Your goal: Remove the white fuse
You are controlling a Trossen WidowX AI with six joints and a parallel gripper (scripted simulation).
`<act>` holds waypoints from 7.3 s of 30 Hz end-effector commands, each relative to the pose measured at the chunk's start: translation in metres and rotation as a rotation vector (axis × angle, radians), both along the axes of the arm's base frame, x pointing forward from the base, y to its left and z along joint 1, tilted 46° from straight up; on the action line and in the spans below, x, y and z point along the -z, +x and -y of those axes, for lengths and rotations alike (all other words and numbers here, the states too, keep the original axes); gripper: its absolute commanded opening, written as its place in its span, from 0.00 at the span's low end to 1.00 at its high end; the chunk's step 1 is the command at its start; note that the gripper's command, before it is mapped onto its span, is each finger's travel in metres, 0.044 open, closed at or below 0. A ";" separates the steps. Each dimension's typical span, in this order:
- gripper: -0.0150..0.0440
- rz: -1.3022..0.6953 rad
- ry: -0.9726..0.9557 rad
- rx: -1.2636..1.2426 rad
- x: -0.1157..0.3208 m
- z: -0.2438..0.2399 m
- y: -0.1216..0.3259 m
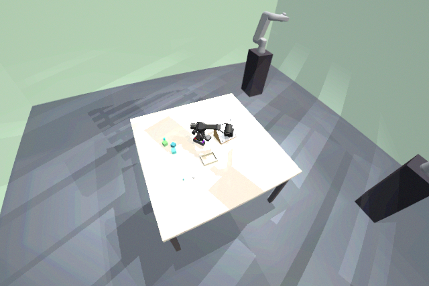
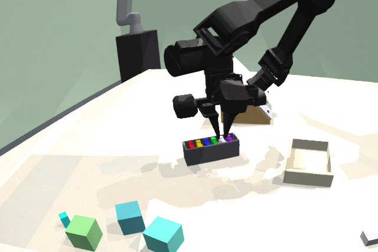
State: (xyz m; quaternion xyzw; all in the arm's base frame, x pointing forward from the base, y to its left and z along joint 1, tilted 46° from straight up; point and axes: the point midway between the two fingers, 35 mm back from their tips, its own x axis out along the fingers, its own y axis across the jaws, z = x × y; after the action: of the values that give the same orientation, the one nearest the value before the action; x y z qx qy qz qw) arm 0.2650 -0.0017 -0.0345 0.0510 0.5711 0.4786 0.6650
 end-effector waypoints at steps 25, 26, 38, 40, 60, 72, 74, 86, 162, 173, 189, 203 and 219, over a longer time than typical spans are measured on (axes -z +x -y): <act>0.25 0.001 0.000 0.000 0.006 -0.006 -0.001; 0.25 0.001 0.000 0.000 0.006 -0.006 -0.001; 0.25 0.000 0.000 0.001 0.002 -0.002 0.000; 0.25 0.000 0.000 0.001 0.001 -0.001 0.000; 0.25 -0.001 0.000 0.002 -0.005 0.006 0.002; 0.25 -0.001 0.001 0.003 -0.009 0.010 0.002; 0.25 -0.001 0.001 0.003 -0.010 0.010 0.002; 0.25 -0.001 0.001 0.004 -0.014 0.015 0.003; 0.25 -0.003 0.011 0.005 -0.177 -0.110 0.016; 0.25 -0.003 0.011 0.006 -0.165 -0.122 0.015; 0.34 0.002 0.008 0.000 -0.154 -0.134 0.013; 0.81 -0.002 0.010 0.004 -0.173 -0.114 0.016; 0.81 -0.010 0.015 0.008 -0.178 -0.110 0.015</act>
State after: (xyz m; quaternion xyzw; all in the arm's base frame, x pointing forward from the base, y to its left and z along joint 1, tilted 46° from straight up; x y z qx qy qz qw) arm 0.2801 0.1079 0.1434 0.0602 0.5705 0.4801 0.6636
